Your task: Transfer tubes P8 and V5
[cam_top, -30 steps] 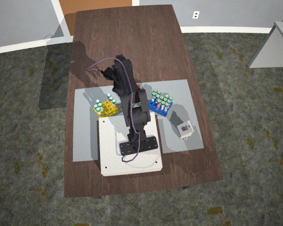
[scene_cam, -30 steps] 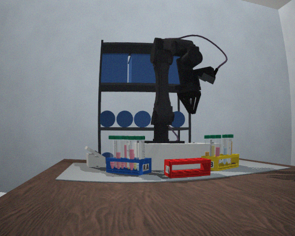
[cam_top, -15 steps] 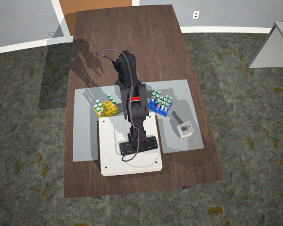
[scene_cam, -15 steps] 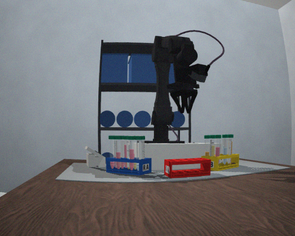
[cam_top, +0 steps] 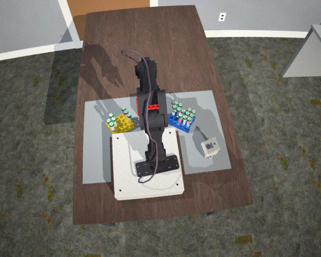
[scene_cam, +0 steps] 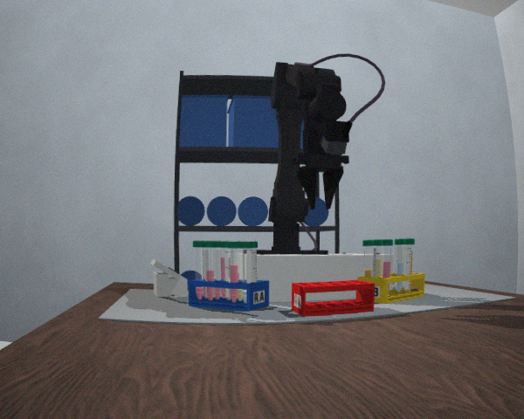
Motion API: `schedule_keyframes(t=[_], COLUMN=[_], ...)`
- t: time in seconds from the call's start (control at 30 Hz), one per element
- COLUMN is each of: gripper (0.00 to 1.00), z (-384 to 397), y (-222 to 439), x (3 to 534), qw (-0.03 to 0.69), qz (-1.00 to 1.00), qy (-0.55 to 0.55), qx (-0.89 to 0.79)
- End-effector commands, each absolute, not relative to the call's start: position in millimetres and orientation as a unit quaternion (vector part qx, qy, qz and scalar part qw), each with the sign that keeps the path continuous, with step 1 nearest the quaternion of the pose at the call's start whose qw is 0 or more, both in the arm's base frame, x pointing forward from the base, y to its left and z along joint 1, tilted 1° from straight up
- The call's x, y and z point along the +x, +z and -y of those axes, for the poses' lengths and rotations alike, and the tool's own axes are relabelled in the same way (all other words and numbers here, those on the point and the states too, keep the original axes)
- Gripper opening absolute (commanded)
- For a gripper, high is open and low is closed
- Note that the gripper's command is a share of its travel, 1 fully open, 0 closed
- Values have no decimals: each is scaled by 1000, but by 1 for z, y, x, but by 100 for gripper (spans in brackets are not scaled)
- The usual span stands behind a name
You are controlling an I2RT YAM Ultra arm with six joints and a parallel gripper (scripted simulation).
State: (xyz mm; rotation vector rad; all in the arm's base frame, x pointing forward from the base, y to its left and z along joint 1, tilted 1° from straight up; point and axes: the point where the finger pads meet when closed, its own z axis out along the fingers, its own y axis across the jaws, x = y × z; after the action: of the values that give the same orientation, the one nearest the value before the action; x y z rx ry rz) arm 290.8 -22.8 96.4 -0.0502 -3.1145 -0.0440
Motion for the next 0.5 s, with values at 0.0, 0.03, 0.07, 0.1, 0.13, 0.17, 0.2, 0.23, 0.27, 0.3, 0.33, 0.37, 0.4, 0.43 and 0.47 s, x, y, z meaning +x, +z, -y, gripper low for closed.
schedule_keyframes(t=[0.0,0.03,0.07,0.1,0.13,0.17,0.2,0.23,0.27,0.3,0.33,0.37,0.4,0.43,0.47], gripper=[30,30,30,30,30,30,30,30,30,30,30,30,30,30,30], z=[30,29,28,28,28,27,28,28,28,27,27,27,26,26,26], y=[92,98,106,107,107,107,107,107,107,107,107,107,97,97,97], x=[299,305,305,305,305,305,306,306,306,306,306,306,297,297,297], qw=[5,-8,-21,-23,-23,-23,-23,-23,-23,-23,-23,-23,2,2,2], qz=[999,999,999,999,999,999,999,999,999,999,999,999,999,999,999], qy=[-6,-5,-4,-4,-4,-5,-5,-5,-5,-5,-5,-5,-10,-10,-10], qx=[-48,-45,-43,-43,-43,-43,-43,-43,-43,-43,-43,-43,-40,-40,-40])
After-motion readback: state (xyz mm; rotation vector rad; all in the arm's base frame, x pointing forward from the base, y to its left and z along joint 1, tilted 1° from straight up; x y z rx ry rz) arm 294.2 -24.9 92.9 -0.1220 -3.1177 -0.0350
